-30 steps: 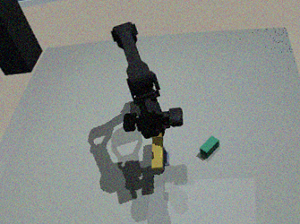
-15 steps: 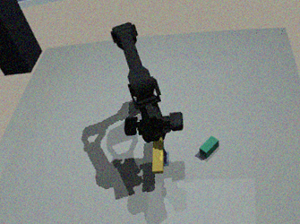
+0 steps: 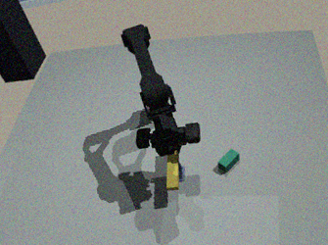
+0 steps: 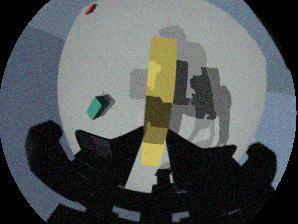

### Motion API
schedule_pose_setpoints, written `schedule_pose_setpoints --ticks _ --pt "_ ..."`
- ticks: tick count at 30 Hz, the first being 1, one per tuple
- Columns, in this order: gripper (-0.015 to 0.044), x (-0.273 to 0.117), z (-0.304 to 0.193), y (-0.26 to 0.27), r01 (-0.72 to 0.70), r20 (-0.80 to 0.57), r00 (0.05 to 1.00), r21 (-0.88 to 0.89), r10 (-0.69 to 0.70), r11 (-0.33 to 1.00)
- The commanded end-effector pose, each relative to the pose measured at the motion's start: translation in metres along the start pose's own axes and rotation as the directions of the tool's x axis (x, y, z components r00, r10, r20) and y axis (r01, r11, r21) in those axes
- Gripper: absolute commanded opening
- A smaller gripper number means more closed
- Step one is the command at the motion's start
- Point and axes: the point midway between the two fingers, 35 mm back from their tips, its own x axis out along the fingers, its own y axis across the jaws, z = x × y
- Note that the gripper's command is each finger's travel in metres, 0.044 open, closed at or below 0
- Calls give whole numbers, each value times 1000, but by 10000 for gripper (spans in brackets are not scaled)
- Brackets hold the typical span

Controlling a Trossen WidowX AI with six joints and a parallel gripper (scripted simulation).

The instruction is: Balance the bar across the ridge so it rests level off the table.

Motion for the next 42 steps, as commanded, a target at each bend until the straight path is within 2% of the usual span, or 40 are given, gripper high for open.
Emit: schedule_pose_setpoints --ticks 1,42 --pt "0 0 0 1 -5 -1 1000 3 5 1000" --pt "0 4 0 1 -5 -1 1000 3 5 1000"
